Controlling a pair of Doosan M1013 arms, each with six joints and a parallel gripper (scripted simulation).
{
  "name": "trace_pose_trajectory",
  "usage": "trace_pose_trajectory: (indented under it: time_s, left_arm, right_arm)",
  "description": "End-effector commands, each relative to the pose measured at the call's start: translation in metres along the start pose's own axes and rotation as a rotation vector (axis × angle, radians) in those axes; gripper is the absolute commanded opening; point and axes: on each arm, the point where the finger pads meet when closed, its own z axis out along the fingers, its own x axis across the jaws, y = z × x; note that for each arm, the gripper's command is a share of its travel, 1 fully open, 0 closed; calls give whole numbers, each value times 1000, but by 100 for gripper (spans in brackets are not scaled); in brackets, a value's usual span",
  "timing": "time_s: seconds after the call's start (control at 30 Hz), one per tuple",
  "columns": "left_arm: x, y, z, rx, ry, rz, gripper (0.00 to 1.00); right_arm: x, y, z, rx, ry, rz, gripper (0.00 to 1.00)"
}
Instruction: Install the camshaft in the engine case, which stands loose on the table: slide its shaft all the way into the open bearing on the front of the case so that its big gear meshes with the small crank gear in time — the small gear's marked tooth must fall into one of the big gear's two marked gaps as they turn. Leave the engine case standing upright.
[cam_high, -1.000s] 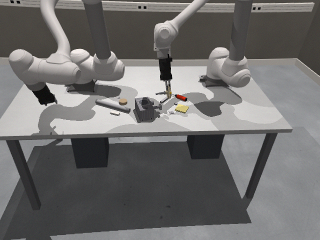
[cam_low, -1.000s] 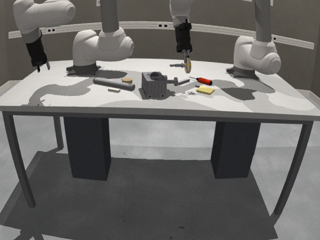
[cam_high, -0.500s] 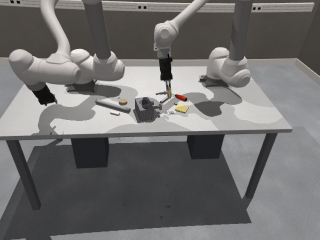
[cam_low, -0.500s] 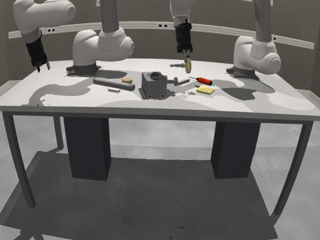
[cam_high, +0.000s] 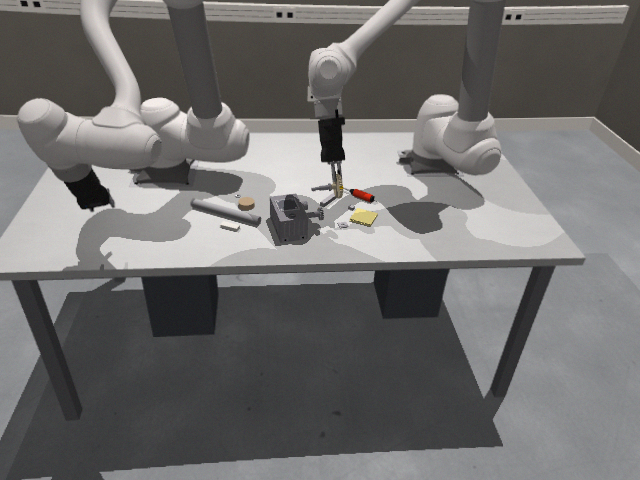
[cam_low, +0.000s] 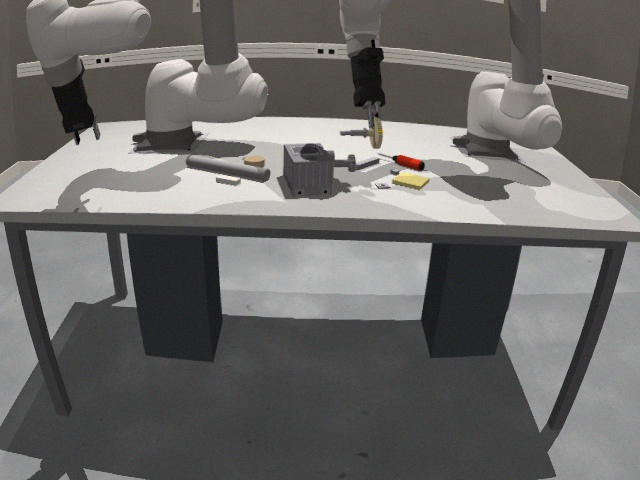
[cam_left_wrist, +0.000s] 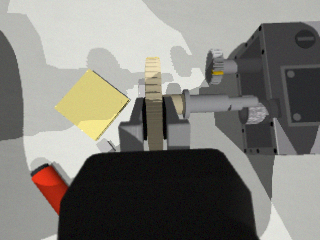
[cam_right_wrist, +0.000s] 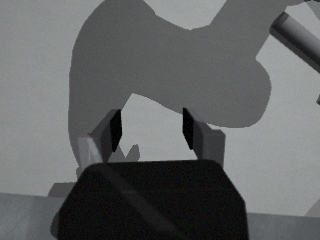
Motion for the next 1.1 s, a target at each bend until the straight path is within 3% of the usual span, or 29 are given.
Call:
trace_pose_trajectory:
  time_s: [0.0, 0.73, 1.07]
  left_arm:
    - [0, 1, 3, 1, 1, -1, 29]
    - [0, 22, 45, 1, 1, -1, 29]
    - [0, 26, 52, 1, 1, -1, 29]
  right_arm:
    - [0, 0, -1, -2, 0, 0, 100]
    - [0, 0, -1, -2, 0, 0, 100]
    - [0, 0, -1, -2, 0, 0, 100]
